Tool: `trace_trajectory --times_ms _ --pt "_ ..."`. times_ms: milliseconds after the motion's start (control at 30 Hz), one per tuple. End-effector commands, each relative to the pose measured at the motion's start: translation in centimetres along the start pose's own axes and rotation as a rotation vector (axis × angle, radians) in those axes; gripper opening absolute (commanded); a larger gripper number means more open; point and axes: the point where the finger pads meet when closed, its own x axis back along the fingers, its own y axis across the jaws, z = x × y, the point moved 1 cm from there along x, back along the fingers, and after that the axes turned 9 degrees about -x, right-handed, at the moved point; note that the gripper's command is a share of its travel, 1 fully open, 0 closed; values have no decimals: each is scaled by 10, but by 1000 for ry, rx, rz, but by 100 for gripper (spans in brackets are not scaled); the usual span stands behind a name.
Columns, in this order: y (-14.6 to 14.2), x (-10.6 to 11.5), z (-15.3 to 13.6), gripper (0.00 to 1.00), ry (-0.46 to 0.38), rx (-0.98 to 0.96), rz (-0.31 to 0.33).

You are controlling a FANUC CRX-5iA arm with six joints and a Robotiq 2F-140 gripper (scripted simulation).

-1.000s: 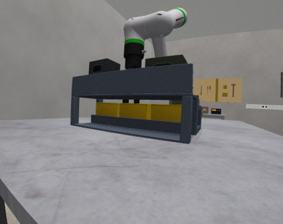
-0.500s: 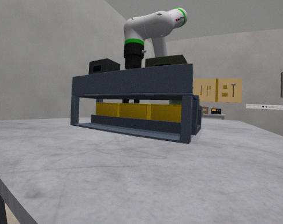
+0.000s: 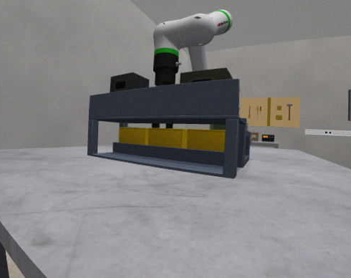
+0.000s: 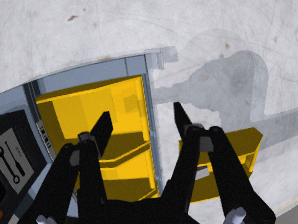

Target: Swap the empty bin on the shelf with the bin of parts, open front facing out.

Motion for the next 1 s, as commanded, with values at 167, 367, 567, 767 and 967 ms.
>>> trace_trajectory --times_ms 167,367,567,767,967 --pt "-1 1 0 62 0 0 2" --pt "-1 1 0 62 0 0 2" --pt "-1 0 0 62 0 0 2" --pt "-1 -2 0 62 0 0 2" --pt "-1 -6 0 62 0 0 2"
